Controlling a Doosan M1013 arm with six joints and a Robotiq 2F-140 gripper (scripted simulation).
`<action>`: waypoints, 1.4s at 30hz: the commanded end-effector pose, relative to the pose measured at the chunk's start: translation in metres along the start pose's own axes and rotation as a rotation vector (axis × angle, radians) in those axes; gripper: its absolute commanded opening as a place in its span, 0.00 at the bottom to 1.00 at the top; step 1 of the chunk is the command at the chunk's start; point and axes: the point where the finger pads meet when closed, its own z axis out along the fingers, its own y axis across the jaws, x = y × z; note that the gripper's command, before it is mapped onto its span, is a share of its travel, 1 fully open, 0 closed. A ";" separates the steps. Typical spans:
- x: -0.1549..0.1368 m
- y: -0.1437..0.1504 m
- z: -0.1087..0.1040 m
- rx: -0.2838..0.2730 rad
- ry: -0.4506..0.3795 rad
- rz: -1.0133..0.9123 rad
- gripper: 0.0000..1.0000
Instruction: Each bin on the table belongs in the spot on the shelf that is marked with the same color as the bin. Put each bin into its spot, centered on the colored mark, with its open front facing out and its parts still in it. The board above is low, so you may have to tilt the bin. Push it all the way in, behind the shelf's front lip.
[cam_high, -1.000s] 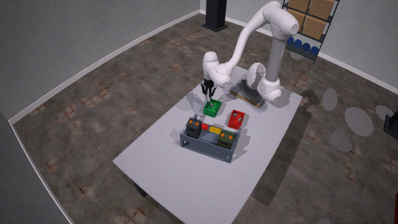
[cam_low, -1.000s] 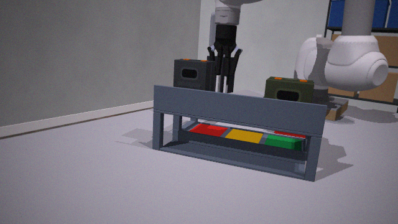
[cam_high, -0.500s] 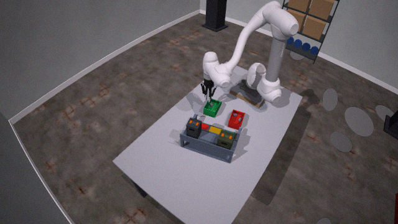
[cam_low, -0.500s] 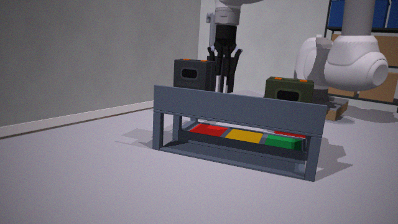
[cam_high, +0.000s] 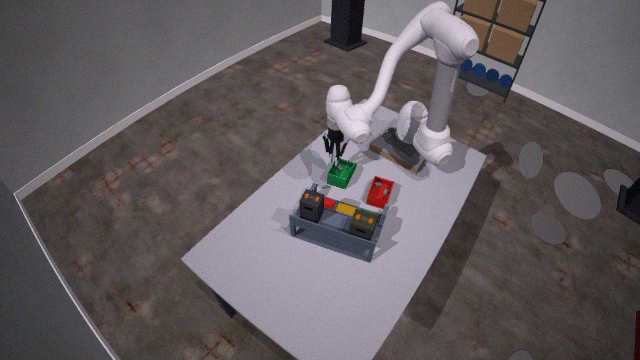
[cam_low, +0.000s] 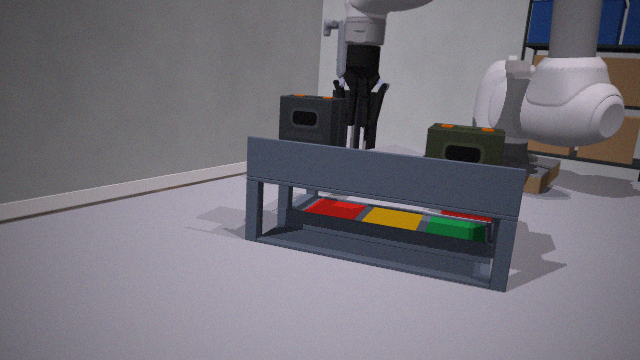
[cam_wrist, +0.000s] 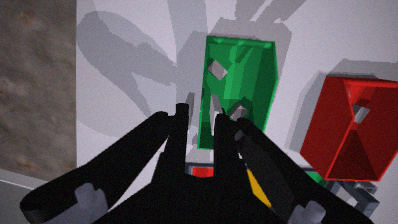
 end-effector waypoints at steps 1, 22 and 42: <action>0.000 0.000 0.004 0.000 0.000 0.000 0.24; 0.000 0.000 0.027 0.000 0.000 0.000 0.24; 0.000 0.000 0.033 0.000 0.000 0.000 0.24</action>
